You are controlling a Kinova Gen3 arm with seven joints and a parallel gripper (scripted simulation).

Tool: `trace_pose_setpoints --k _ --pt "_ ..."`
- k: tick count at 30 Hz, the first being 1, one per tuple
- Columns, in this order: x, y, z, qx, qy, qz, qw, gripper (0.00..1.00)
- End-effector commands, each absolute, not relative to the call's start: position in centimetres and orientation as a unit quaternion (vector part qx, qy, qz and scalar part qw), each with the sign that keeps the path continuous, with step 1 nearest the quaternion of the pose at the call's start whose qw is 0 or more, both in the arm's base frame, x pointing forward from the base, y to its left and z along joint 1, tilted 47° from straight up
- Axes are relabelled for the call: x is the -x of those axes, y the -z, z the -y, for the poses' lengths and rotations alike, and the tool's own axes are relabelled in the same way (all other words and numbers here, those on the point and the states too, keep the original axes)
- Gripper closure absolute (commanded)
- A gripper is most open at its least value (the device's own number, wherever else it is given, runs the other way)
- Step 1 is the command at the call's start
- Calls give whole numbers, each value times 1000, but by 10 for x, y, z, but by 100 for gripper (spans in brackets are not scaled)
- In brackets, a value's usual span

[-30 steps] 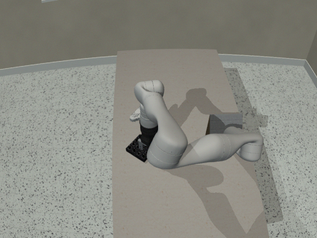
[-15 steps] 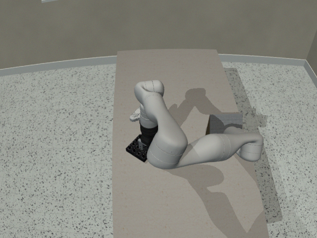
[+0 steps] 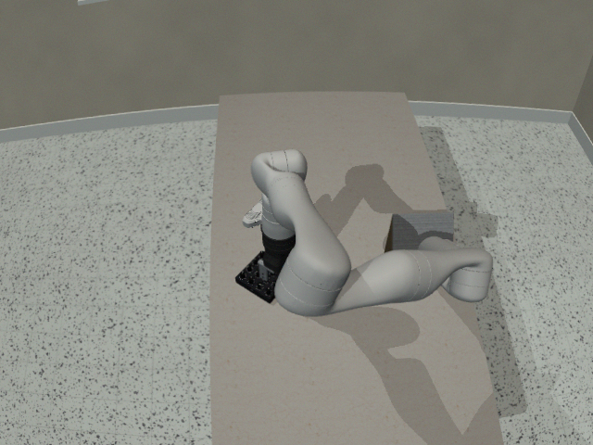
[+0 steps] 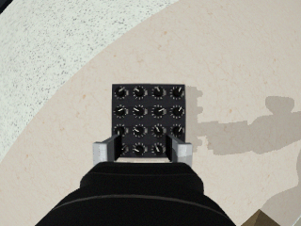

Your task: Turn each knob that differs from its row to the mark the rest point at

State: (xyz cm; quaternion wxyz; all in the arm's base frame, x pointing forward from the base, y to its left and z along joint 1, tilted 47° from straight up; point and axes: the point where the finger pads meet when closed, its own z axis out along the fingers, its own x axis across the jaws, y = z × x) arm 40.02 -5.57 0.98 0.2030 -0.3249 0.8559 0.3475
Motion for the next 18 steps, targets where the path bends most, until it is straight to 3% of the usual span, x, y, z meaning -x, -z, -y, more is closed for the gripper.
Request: trace_pose_setpoints --k 1,18 --pt "-400 -10 57 325 -347 -856 204 0" --pt "-399 -11 55 325 -346 -856 203 0"
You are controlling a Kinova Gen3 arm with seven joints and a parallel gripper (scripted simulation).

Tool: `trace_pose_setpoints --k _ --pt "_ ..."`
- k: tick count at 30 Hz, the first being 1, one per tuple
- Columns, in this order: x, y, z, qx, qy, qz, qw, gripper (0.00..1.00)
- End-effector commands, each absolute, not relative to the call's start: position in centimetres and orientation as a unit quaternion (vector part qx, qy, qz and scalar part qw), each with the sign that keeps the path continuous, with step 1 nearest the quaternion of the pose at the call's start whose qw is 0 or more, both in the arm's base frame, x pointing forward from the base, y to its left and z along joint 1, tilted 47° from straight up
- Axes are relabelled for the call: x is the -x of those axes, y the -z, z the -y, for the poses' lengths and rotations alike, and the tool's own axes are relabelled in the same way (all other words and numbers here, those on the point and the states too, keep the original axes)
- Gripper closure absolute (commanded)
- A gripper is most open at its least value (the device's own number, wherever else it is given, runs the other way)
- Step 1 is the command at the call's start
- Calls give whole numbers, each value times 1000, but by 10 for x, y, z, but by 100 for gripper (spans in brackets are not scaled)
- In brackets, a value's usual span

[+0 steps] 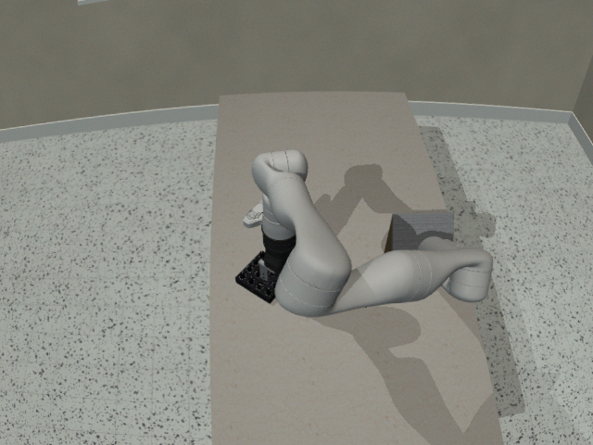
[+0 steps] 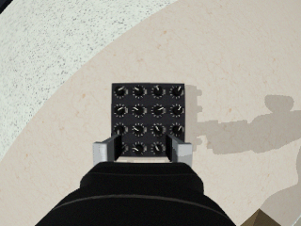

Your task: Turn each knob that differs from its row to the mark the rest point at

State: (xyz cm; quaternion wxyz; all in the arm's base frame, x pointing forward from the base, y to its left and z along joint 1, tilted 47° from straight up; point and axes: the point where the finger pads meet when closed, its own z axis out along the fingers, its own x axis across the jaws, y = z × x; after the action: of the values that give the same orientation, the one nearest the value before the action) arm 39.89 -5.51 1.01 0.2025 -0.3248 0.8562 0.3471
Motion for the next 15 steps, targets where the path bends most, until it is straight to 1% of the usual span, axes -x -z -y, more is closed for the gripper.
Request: trace_pose_setpoints --k 1,15 --pt "-398 -12 55 325 -346 -856 203 0" --pt "-384 -22 44 325 -346 -857 203 0"
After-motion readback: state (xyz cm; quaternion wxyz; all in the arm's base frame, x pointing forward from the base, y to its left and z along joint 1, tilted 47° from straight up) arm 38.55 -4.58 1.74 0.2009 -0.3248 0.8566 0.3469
